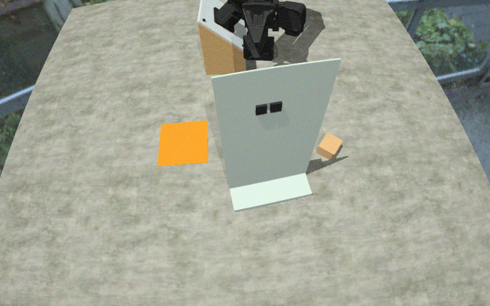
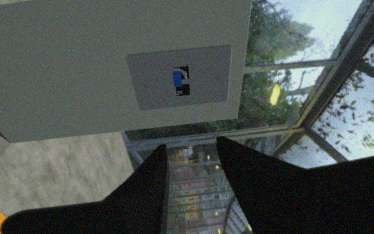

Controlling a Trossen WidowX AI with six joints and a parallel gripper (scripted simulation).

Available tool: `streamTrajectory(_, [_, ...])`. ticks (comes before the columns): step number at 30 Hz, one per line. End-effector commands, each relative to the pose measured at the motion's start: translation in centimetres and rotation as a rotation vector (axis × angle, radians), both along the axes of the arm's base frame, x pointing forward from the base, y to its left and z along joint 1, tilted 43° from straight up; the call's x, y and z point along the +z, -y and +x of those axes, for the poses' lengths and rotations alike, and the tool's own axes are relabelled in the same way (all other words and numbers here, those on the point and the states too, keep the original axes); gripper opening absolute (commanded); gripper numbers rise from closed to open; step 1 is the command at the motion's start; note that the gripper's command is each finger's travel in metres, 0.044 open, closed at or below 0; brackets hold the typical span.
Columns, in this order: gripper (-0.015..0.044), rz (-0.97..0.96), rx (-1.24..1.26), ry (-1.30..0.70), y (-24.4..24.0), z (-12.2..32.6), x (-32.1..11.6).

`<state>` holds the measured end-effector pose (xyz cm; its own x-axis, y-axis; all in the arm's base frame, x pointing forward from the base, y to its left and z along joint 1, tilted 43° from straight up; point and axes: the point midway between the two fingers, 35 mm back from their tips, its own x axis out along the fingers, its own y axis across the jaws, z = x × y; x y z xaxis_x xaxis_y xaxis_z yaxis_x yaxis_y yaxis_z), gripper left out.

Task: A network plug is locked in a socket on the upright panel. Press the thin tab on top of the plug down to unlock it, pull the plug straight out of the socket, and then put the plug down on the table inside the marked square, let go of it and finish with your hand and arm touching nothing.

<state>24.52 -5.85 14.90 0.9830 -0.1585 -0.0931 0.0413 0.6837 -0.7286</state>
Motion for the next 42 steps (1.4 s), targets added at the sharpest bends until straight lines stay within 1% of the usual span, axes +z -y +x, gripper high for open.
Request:
streamTrajectory(1, [0.0156, -0.006, -0.004, 0.007, 0.1, 0.7, 0.3])
streamTrajectory(42, [0.0156, -0.008, -0.003, 0.05, -0.1, 5.7, 0.4])
